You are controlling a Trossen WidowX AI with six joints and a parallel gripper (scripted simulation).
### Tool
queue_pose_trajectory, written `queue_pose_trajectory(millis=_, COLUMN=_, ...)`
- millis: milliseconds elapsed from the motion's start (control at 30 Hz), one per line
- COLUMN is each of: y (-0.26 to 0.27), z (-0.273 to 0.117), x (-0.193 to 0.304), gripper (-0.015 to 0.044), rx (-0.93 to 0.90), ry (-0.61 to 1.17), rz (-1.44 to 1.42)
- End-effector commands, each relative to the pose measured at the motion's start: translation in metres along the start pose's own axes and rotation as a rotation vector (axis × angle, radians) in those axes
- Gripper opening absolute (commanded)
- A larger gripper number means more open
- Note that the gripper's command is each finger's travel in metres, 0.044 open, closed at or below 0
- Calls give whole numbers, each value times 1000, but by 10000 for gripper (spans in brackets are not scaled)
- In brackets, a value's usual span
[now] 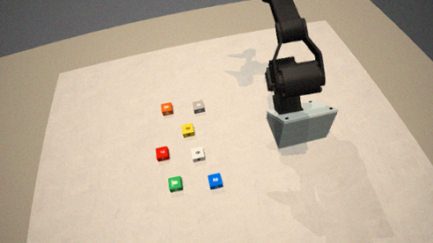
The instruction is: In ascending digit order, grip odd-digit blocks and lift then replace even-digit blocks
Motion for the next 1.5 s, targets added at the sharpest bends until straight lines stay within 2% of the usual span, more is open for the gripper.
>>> queue_pose_trajectory(millis=0, y=3, z=0, x=1, gripper=400, rx=-5, ry=7, rz=24)
queue_pose_trajectory(millis=67, y=26, z=-3, x=3, gripper=400, rx=-42, ry=58, rz=218)
queue_pose_trajectory(millis=200, y=94, z=-5, x=-13, gripper=400, rx=-150, ry=170, rz=809)
queue_pose_trajectory(millis=400, y=155, z=12, x=-89, gripper=400, rx=-339, ry=193, rz=1651)
queue_pose_trajectory(millis=567, y=149, z=38, x=-171, gripper=400, rx=-583, ry=65, rz=2251)
queue_pose_trajectory(millis=767, y=81, z=61, x=-253, gripper=400, rx=-1064, ry=-265, rz=2702)
queue_pose_trajectory(millis=933, y=-1, z=58, x=-291, gripper=400, rx=-1588, ry=-607, rz=2718)
queue_pose_trajectory(millis=1067, y=-62, z=39, x=-299, gripper=400, rx=-1970, ry=-825, rz=2483)
queue_pose_trajectory(millis=1167, y=-98, z=19, x=-296, gripper=400, rx=-2163, ry=-912, rz=2222)
queue_pose_trajectory(millis=1300, y=-132, z=-7, x=-283, gripper=400, rx=-2251, ry=-918, rz=1873)
queue_pose_trajectory(millis=1467, y=-152, z=-27, x=-261, gripper=400, rx=-2143, ry=-824, rz=1599)
Point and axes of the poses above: the point midway between the two fingers, 35 mm back from their tips, its own z axis out along the fingers, its own y axis across the jaws, x = y × z, the point moved 3 cm from there along -z, back along the fingers, and after that the axes turned 14 degrees about -z, right-handed, at the moved point
